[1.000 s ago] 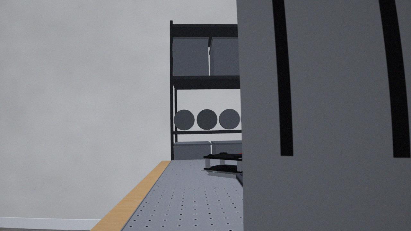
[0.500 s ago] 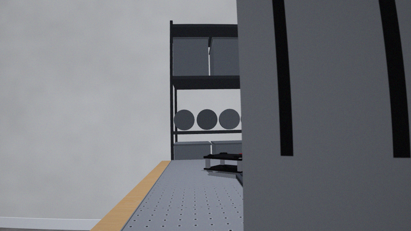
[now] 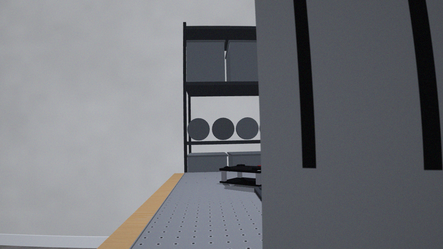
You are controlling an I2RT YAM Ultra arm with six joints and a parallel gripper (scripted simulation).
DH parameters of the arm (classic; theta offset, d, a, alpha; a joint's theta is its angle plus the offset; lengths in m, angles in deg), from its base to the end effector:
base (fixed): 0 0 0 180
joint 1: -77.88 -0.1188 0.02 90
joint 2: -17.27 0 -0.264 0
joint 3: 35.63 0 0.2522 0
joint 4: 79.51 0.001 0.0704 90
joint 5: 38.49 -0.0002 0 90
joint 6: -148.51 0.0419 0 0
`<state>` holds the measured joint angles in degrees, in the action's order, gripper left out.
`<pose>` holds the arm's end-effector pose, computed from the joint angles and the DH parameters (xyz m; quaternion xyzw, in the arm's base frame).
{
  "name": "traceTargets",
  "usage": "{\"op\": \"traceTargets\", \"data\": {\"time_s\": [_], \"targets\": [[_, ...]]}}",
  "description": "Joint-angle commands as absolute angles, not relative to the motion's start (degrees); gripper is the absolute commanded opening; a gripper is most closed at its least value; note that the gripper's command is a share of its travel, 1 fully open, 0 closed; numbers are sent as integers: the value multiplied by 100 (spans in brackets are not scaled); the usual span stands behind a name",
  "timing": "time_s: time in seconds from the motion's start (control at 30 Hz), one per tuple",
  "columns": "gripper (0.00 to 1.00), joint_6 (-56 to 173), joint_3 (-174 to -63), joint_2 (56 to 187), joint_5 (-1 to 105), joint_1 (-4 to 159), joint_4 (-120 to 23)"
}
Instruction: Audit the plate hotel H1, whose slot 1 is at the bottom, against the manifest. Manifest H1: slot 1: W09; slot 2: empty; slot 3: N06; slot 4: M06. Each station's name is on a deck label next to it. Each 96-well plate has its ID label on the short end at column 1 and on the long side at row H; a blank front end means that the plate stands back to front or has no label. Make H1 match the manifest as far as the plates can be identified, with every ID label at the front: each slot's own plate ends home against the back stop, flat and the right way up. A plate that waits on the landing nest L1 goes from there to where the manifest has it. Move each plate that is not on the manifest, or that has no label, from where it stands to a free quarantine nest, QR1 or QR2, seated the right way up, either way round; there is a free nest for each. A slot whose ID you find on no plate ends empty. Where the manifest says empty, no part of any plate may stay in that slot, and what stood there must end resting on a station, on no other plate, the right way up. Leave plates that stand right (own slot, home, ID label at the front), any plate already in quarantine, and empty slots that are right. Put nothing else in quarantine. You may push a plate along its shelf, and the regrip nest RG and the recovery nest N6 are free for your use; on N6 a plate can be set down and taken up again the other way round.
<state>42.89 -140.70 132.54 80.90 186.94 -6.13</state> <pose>-0.1078 -0.3782 0.2066 0.6934 0.6724 0.0696 0.2495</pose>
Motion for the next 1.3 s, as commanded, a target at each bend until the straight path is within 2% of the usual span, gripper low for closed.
{"op": "traceTargets", "data": {"time_s": [0.0,0.7,1.27], "targets": [[85,4416,-13887,13392,8047,18640,-938],[85,4809,-13426,13776,7992,18357,-1975],[85,4825,-13391,13553,8005,18321,-2002]]}}
